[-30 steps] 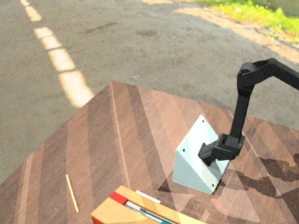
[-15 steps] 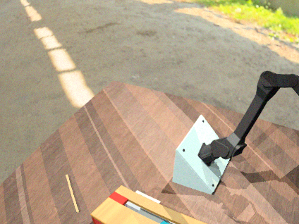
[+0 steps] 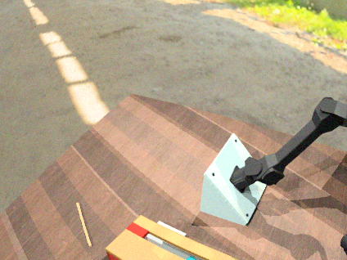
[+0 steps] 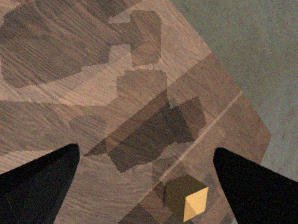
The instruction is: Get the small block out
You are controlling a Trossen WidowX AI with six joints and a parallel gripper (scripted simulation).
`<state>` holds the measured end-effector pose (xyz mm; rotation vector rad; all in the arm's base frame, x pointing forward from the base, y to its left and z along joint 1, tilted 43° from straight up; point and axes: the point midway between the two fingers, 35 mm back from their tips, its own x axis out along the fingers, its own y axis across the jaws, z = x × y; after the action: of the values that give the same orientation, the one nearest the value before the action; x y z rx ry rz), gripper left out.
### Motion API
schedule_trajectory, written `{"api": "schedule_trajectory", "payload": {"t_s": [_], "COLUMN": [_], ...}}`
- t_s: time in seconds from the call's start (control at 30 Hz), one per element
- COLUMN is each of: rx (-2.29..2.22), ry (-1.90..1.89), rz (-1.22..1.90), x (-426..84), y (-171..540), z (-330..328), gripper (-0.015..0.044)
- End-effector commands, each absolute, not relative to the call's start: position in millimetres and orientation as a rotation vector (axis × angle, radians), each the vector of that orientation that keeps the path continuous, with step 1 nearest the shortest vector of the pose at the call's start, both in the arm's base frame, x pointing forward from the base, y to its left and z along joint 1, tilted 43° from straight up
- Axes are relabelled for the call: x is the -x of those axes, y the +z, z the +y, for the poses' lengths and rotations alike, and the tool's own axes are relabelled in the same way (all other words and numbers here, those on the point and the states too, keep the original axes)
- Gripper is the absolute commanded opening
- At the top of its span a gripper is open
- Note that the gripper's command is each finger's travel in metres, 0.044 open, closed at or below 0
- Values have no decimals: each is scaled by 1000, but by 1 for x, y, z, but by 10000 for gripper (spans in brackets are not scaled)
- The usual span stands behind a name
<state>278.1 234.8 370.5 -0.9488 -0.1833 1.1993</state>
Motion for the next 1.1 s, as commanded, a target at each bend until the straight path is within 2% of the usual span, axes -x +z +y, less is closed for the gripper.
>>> {"api": "schedule_trajectory", "payload": {"t_s": [0.0,0.27,0.53,0.8,1.07], "rx": [1000,1028,1006,869,527], "ry": [1122,1018,1018,1150,1344], "rz": [-24,245,418,634,606], "x": [-326,-380,-390,-358,-288], "y": [333,270,220,135,71], "z": [193,97,33,-51,-112], "gripper": [400,400,400,400,400]}}
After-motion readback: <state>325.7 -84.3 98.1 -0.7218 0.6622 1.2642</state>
